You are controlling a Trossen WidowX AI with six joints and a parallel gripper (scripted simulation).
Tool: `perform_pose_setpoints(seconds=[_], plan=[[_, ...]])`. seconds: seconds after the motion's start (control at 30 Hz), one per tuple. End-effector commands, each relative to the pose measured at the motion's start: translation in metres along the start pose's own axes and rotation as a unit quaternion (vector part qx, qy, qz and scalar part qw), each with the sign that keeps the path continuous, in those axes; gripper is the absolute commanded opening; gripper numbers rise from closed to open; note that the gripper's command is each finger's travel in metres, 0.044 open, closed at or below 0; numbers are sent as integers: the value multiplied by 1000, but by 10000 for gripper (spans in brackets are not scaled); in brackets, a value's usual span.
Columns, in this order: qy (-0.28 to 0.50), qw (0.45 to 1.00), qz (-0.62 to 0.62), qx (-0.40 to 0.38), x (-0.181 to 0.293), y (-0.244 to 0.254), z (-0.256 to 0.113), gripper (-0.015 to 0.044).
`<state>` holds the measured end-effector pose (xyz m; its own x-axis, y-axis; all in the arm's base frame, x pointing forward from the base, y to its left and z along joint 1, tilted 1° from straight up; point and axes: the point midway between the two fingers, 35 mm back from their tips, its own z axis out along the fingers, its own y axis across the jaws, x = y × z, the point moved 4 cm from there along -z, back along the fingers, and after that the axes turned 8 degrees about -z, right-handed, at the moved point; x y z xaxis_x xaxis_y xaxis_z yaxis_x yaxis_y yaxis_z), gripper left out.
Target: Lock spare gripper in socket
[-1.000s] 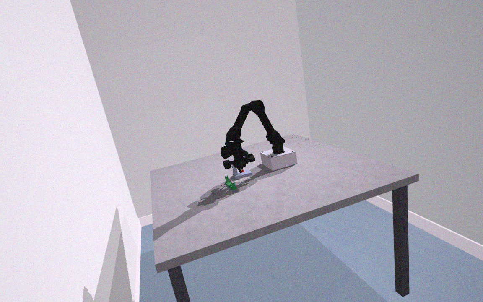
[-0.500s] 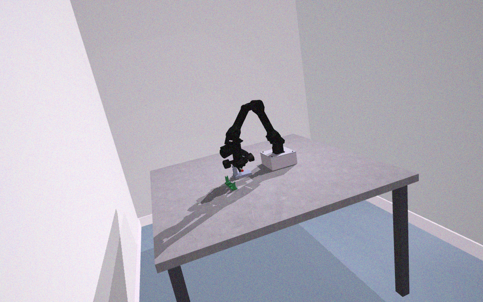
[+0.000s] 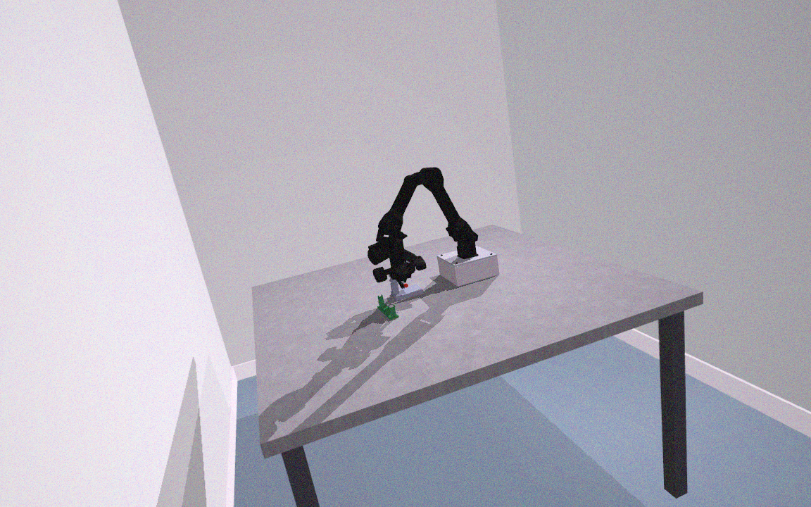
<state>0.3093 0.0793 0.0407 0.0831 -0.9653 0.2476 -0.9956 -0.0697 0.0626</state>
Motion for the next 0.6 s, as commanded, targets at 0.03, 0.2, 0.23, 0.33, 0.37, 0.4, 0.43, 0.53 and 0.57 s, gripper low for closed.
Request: perform_pose_setpoints(seconds=[0.03,0.2,0.23,0.33,0.37,0.4,0.43,0.53,0.57], plan=[[-1,1000,-1,1,4,0,0,0],[-1,1000,-2,0,7,0,1,0],[-1,1000,-2,0,8,0,1,0],[-1,1000,-2,-1,10,1,2,0],[-1,1000,-2,-1,10,1,2,0],[-1,1000,-2,-2,11,1,2,0],[-1,1000,-2,-2,12,1,2,0],[-1,1000,-2,-3,14,1,3,0],[-1,1000,-2,-3,15,1,3,0]])
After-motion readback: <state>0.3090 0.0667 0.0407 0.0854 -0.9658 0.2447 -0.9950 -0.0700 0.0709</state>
